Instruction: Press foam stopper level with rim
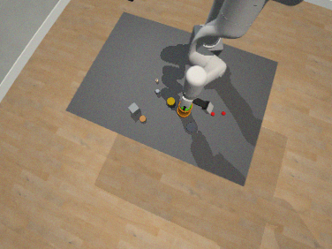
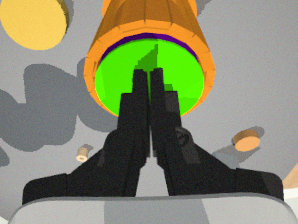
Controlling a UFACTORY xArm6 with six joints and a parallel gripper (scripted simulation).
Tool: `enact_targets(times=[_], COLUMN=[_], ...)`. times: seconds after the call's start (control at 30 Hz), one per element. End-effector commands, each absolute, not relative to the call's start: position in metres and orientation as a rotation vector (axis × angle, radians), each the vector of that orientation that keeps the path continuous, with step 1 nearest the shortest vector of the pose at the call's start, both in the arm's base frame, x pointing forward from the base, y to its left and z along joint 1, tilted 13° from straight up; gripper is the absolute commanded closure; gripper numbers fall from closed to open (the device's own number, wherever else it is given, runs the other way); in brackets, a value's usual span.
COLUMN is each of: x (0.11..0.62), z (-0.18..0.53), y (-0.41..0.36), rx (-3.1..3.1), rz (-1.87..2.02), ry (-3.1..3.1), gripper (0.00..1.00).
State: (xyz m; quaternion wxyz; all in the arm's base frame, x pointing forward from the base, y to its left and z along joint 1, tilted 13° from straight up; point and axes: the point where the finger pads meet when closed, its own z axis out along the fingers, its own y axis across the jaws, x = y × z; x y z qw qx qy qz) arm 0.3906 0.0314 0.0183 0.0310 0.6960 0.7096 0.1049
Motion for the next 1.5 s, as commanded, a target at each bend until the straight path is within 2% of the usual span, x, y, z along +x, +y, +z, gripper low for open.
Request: enact_targets(times=[0.0, 1.47], x=[0.392, 0.3936], z=[0.0168, 0.0087], y=[0.0317, 0.0325], rx=[2.143, 2.143], rz=[0.326, 0.326], ry=[2.185, 2.185], gripper=[1.0, 1.0])
